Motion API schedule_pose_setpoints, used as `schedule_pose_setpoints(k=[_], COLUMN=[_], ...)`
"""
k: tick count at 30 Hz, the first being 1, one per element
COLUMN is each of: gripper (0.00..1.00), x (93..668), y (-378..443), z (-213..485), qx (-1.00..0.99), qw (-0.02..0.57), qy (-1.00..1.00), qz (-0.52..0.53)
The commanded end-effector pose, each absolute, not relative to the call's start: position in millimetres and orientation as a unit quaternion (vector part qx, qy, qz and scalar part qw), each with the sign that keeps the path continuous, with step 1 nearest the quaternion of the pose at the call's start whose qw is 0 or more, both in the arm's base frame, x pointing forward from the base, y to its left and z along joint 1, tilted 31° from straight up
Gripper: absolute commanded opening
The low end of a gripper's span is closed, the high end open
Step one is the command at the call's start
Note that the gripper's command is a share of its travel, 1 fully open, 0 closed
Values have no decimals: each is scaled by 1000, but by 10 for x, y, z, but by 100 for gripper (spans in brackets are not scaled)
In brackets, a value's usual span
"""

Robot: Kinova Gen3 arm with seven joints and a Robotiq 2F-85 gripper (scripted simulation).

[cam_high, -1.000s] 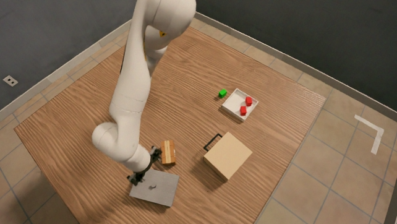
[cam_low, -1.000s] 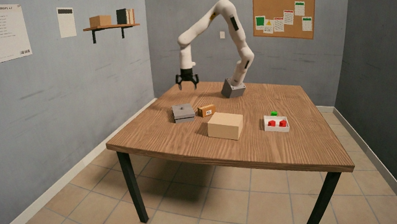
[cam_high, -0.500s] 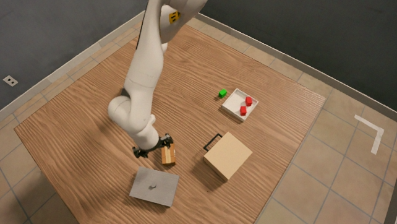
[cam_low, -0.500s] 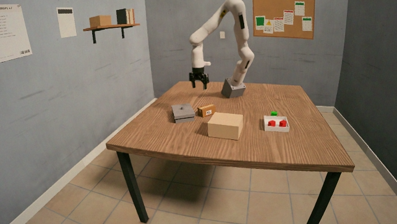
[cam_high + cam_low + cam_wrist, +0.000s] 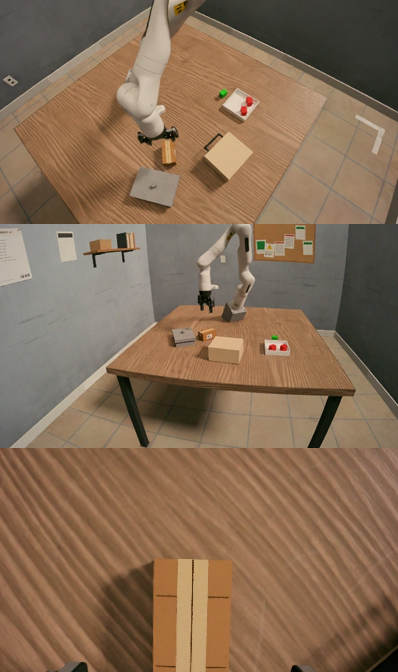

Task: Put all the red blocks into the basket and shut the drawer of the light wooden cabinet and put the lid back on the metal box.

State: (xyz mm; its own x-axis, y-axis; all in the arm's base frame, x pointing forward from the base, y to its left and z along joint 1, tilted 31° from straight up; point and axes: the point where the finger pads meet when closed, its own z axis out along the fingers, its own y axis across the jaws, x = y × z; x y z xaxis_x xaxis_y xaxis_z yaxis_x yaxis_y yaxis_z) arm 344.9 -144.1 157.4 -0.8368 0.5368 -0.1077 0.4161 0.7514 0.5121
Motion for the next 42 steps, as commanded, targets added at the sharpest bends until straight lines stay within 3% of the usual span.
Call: schedule_pose_setpoints(k=[1,6,7,42], gripper=[100,100,93,93], x=[3453,3452,3452,3452], y=[-1428,-1427,-1427,-1427], z=[1595,1590,1590,1589], qx=[261,262,262,262], qw=[127,127,127,127], qy=[926,926,926,926], qz=[240,240,240,240])
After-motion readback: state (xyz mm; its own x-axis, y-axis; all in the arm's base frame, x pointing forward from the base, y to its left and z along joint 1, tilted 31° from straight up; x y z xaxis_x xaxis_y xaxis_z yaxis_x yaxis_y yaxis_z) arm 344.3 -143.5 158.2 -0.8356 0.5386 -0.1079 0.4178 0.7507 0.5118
